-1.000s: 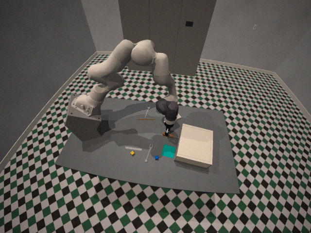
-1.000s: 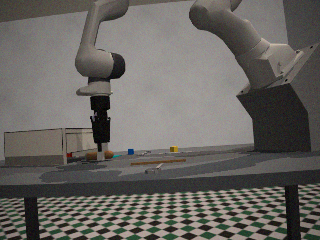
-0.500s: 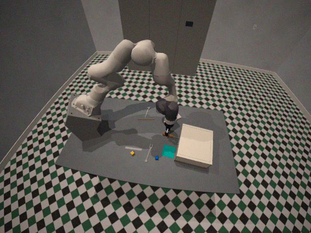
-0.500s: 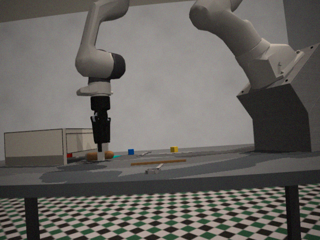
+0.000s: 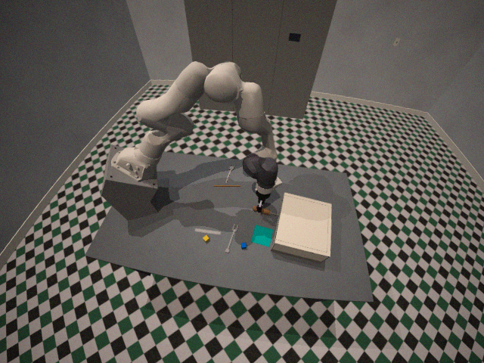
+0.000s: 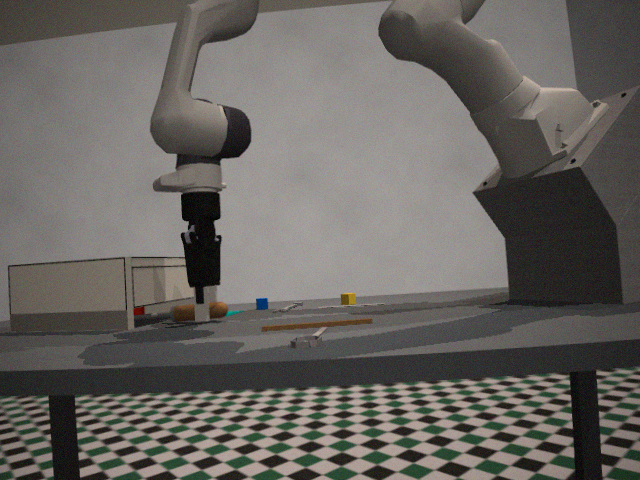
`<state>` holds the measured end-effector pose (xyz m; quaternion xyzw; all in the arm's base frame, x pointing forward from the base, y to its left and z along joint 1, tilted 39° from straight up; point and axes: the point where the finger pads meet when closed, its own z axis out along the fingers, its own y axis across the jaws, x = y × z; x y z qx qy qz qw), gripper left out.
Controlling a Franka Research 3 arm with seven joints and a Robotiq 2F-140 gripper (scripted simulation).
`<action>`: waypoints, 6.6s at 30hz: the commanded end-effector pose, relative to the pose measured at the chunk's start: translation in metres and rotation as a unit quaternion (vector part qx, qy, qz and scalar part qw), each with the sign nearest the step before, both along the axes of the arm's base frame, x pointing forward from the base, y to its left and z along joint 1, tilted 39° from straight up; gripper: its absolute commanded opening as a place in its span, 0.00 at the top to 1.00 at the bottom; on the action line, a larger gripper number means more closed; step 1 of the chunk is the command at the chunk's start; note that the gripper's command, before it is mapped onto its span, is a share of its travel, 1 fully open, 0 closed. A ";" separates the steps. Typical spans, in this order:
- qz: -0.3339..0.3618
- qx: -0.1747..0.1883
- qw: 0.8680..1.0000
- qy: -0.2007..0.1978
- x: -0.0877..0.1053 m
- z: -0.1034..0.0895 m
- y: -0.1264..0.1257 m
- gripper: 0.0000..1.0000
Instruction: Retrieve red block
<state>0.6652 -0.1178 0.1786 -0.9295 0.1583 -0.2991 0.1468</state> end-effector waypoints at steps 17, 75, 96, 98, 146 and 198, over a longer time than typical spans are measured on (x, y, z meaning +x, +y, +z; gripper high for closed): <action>-0.003 0.001 1.000 -0.001 0.000 0.001 -0.005 1.00; -0.002 0.000 1.000 -0.001 -0.015 -0.026 -0.072 1.00; -0.002 0.000 1.000 -0.001 -0.015 -0.026 -0.072 1.00; -0.002 0.000 1.000 -0.001 -0.015 -0.026 -0.072 1.00; -0.002 0.000 1.000 -0.001 -0.035 -0.039 -0.061 1.00; -0.001 -0.001 1.000 -0.001 -0.132 -0.104 -0.014 1.00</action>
